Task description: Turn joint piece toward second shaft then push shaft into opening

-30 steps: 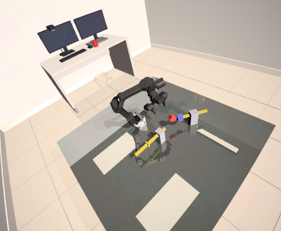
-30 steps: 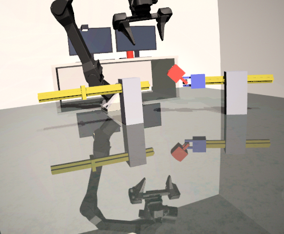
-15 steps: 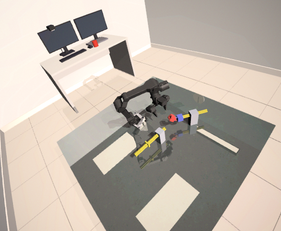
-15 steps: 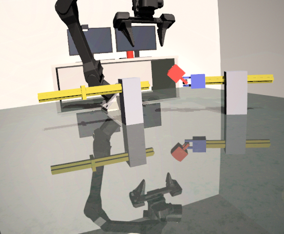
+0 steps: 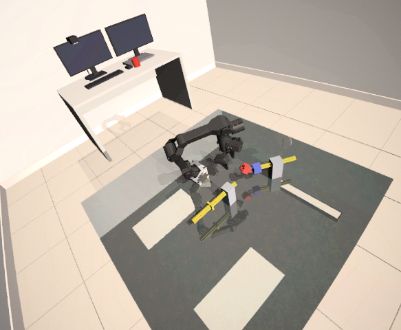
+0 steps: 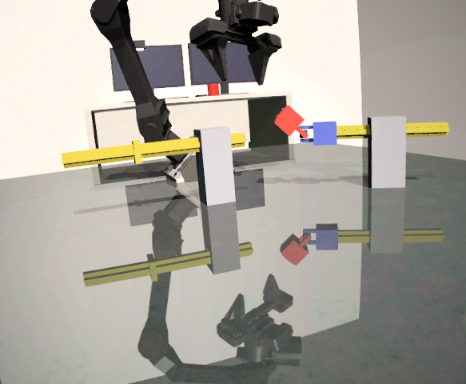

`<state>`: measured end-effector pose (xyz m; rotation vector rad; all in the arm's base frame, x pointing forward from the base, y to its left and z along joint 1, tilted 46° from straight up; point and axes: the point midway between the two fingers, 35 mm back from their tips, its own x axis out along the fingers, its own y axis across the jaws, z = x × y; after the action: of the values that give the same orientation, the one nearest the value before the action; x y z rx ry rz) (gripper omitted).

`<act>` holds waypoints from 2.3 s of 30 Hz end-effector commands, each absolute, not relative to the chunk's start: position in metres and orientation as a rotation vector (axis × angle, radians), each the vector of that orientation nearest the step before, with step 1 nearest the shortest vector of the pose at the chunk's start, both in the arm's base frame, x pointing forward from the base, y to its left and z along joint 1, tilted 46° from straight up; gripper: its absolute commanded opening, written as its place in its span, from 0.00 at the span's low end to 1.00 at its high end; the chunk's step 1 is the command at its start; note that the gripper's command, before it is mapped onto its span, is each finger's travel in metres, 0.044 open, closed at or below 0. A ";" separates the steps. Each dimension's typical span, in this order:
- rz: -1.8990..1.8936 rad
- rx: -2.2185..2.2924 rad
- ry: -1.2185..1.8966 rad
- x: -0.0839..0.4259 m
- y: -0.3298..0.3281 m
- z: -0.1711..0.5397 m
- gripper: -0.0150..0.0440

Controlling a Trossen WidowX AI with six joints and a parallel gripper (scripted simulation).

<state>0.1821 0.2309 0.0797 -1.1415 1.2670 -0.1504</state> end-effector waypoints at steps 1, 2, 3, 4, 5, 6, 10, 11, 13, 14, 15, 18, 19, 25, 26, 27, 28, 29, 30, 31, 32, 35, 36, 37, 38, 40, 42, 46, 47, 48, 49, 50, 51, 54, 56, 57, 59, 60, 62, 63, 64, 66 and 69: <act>-0.073 -1.230 1.322 0.184 0.230 0.078 1.00; -0.055 -1.252 1.334 0.184 0.230 0.078 1.00; -0.037 -1.273 1.345 0.184 0.229 0.077 1.00; -0.019 -1.293 1.357 0.185 0.229 0.077 1.00; 0.000 -1.314 1.368 0.185 0.228 0.076 1.00; 0.020 -1.335 1.379 0.186 0.228 0.076 1.00; 0.100 -1.415 1.422 0.187 0.226 0.074 1.00; 0.121 -1.435 1.433 0.187 0.225 0.073 1.00; 0.164 -1.473 1.453 0.188 0.224 0.072 1.00; 0.186 -1.493 1.463 0.188 0.224 0.072 1.00; 0.208 -1.512 1.472 0.188 0.223 0.071 1.00; 0.277 -1.567 1.499 0.189 0.222 0.070 1.00; 0.301 -1.585 1.508 0.190 0.221 0.070 1.00; 0.386 -1.647 1.536 0.191 0.219 0.068 1.00; 0.386 -1.647 1.536 0.191 0.219 0.068 1.00; 0.386 -1.647 1.536 0.191 0.219 0.068 1.00; 0.386 -1.647 1.536 0.191 0.219 0.068 1.00; 0.386 -1.647 1.537 0.191 0.219 0.067 1.00; 0.385 -1.647 1.537 0.191 0.218 0.066 1.00; 0.384 -1.647 1.539 0.192 0.216 0.064 1.00; 0.383 -1.646 1.540 0.193 0.214 0.061 1.00; 0.380 -1.645 1.545 0.196 0.206 0.053 1.00; 0.379 -1.644 1.547 0.197 0.203 0.050 1.00; 0.378 -1.644 1.549 0.198 0.201 0.047 1.00; 0.377 -1.644 1.550 0.199 0.198 0.045 1.00; 0.374 -1.643 1.554 0.200 0.193 0.039 1.00; 0.372 -1.642 1.557 0.201 0.187 0.034 1.00; 0.369 -1.641 1.562 0.203 0.180 0.028 1.00; 0.369 -1.641 1.562 0.203 0.180 0.028 1.00; 0.369 -1.641 1.562 0.203 0.181 0.028 1.00; 0.369 -1.641 1.562 0.204 0.182 0.027 1.00; 0.369 -1.641 1.561 0.205 0.184 0.025 1.00; 0.369 -1.641 1.561 0.206 0.187 0.023 1.00; 0.369 -1.640 1.561 0.210 0.196 0.016 1.00; 0.370 -1.639 1.560 0.213 0.202 0.012 1.00; 0.370 -1.639 1.560 0.214 0.205 0.009 1.00; 0.370 -1.639 1.560 0.217 0.210 0.005 1.00; 0.370 -1.639 1.559 0.218 0.213 0.002 1.00; 0.370 -1.638 1.559 0.220 0.218 -0.003 1.00; 0.370 -1.638 1.559 0.221 0.221 -0.006 1.00; 0.370 -1.638 1.559 0.222 0.224 -0.008 1.00; 0.371 -1.638 1.558 0.224 0.228 -0.013 1.00; 0.371 -1.637 1.558 0.225 0.230 -0.015 1.00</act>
<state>0.2230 0.2244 -0.0119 -1.6471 1.5598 0.3703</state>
